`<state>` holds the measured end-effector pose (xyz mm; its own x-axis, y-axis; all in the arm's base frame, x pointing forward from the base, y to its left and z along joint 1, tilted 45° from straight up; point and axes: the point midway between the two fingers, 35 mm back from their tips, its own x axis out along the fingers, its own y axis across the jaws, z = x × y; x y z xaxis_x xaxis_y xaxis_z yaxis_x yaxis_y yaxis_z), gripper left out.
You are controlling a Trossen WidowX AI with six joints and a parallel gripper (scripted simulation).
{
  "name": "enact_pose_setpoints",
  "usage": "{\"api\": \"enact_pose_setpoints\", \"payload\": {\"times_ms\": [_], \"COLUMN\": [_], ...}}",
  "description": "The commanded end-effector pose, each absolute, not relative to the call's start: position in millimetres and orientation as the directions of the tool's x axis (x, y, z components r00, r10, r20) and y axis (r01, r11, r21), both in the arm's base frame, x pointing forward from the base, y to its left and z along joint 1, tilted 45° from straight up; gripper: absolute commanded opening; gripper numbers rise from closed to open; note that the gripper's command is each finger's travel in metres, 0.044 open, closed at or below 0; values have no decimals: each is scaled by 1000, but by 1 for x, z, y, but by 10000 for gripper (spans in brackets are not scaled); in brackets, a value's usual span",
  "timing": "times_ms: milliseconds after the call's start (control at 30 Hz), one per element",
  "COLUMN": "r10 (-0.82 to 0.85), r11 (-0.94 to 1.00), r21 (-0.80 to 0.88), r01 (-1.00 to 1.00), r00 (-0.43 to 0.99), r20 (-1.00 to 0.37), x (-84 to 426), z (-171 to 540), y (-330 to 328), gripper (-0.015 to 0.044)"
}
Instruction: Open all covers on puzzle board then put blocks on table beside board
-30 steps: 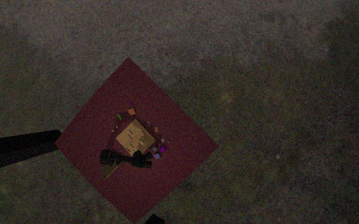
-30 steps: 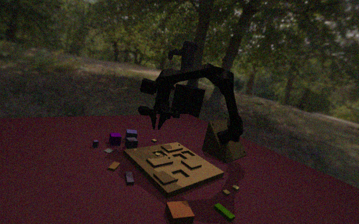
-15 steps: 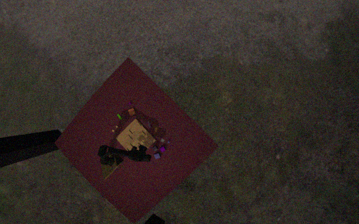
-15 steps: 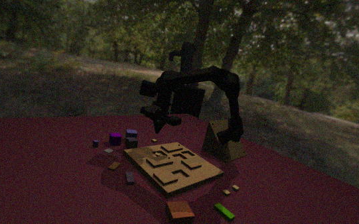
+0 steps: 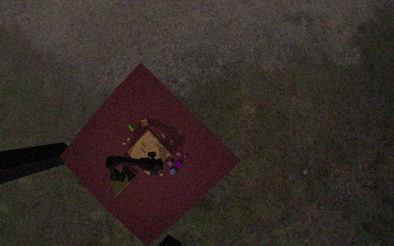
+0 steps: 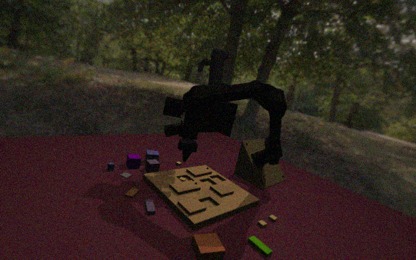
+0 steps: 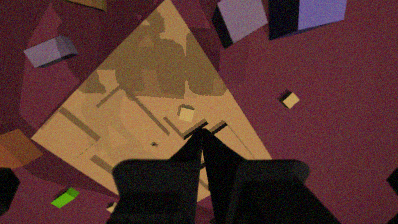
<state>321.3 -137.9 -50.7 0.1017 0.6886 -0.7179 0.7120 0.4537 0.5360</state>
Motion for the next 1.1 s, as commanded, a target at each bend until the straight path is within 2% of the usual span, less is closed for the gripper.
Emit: {"api": "enact_pose_setpoints", "payload": {"times_ms": [0, 1067], "r10": [693, 695], "r11": [307, 306], "r21": [428, 430], "r01": [850, 849], "r00": [109, 110], "r20": [-713, -711], "x": [328, 337], "z": [-38, -77], "y": [-128, -86], "gripper": [0, 0]}}
